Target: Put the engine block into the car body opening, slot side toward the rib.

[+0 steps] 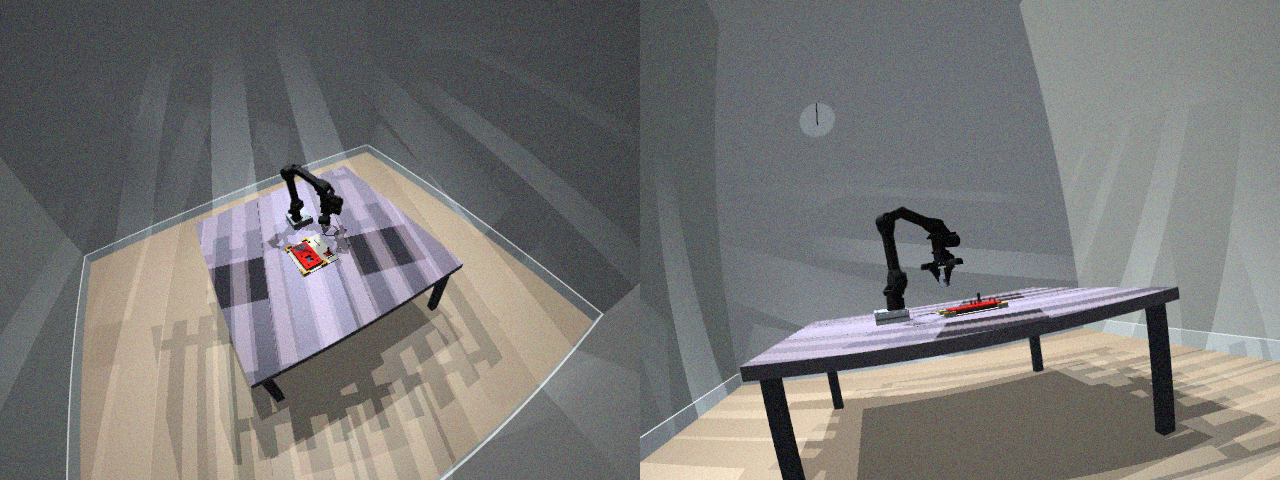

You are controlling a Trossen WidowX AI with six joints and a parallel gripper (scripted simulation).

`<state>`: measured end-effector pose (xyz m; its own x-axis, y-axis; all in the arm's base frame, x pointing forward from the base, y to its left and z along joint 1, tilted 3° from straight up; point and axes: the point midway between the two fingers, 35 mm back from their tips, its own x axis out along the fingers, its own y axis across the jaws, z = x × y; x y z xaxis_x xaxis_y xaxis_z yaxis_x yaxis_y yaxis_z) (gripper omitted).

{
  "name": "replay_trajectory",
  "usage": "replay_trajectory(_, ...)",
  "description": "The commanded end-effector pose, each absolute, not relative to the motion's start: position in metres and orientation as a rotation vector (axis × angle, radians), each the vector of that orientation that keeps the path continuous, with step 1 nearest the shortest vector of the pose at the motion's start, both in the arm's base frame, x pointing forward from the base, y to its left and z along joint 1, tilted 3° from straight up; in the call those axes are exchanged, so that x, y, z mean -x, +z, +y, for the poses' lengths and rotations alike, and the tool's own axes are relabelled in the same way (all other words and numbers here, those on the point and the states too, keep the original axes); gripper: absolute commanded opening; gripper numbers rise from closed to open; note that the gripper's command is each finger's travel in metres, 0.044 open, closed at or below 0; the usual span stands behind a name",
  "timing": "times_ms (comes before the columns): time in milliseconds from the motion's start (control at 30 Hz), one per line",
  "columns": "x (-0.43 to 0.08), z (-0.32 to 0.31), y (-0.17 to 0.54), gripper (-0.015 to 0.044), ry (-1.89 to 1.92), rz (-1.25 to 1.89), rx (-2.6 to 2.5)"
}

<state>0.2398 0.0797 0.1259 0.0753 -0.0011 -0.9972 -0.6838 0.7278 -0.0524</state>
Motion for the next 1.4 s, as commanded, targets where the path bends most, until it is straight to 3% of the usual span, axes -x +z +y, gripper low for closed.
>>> replay_trajectory(0,-0.239,0.079,0.125,0.0000,0.569,1.398,0.598)
replay_trajectory(267,-0.236,0.076,0.126,0.0000,0.596,1.292,0.551)
replay_trajectory(867,-0.223,0.063,0.116,0.0000,0.692,0.743,0.347)
replay_trajectory(1367,-0.225,0.061,0.091,0.0000,0.693,0.737,0.346)
